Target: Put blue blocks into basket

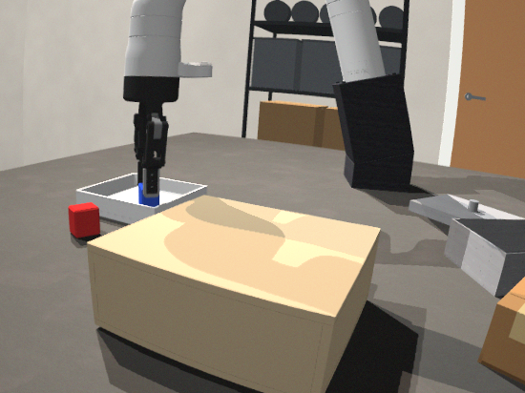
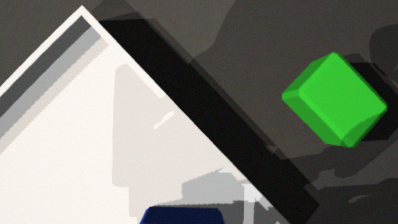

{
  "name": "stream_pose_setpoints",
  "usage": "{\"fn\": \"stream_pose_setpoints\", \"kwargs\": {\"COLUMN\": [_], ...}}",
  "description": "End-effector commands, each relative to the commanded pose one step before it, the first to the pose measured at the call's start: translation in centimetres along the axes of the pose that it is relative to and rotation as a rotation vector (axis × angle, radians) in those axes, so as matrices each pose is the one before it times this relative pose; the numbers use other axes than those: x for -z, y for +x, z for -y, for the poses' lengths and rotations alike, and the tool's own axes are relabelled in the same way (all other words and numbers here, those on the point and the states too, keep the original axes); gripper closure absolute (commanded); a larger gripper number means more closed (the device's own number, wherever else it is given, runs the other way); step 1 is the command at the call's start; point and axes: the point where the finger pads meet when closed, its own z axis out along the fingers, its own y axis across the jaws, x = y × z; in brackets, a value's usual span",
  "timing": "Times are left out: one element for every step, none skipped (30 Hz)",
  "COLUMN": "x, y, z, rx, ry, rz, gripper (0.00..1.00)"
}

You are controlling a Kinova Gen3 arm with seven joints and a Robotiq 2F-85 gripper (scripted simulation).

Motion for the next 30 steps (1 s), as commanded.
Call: {"fn": "stream_pose_setpoints", "kwargs": {"x": [0.066, 0.0, 0.0, 0.0, 0.0, 0.0, 0.0, 0.0, 0.0, 0.0, 0.0, 0.0, 0.0, 0.0, 0.0, 0.0, 0.0, 0.0, 0.001, 0.004, 0.011, 0.021, 0.033, 0.048, 0.064, 0.083, 0.102, 0.122, 0.144, 0.165], "y": [-0.056, 0.0, 0.0, 0.0, 0.0, 0.0, 0.0, 0.0, 0.0, 0.0, 0.0, 0.0, 0.0, 0.0, 0.0, 0.0, 0.0, 0.0, 0.0, 0.0, 0.0, 0.0, 0.0, 0.0, 0.0, 0.0, 0.0, 0.0, -0.001, 0.0], "z": [-0.039, 0.0, 0.0, 0.0, 0.0, 0.0, 0.0, 0.0, 0.0, 0.0, 0.0, 0.0, 0.0, 0.0, 0.0, 0.0, 0.0, 0.0, 0.0, 0.0, 0.0, 0.0, 0.0, 0.0, 0.0, 0.0, 0.0, 0.0, 0.0, 0.0], "rx": [-0.00008, 0.0, 0.0, 0.0, 0.0, 0.0, 0.0, 0.0, 0.0, 0.0, 0.0, 0.0, 0.0, 0.0, 0.0, 0.0, 0.0, 0.0, 0.0, 0.0, 0.0, 0.0, 0.0, 0.0, 0.0, 0.0, 0.0, 0.0, 0.0, 0.0], "ry": [-0.00097, 0.0, 0.0, 0.0, 0.0, 0.0, 0.0, 0.0, 0.0, 0.0, 0.0, 0.0, 0.0, 0.0, 0.0, 0.0, 0.0, 0.0, 0.0, 0.0, 0.0, 0.0, 0.0, 0.0, 0.0, 0.0, 0.0, 0.0, 0.0, 0.0], "rz": [0.00124, 0.0, 0.0, 0.0, 0.0, 0.0, 0.0, 0.0, 0.0, 0.0, 0.0, 0.0, 0.0, 0.0, 0.0, 0.0, 0.0, 0.0, 0.0, 0.0, 0.0, 0.0, 0.0, 0.0, 0.0, 0.0, 0.0, 0.0, 0.0, 0.0], "gripper": [0.44, 0.44, 0.44, 0.44, 0.44, 0.44, 0.44, 0.44, 0.44, 0.44, 0.44, 0.44, 0.44, 0.44, 0.44, 0.44, 0.44, 0.44, 0.44, 0.44, 0.44, 0.44, 0.44, 0.44, 0.44, 0.44, 0.44, 0.44, 0.44, 0.44]}}
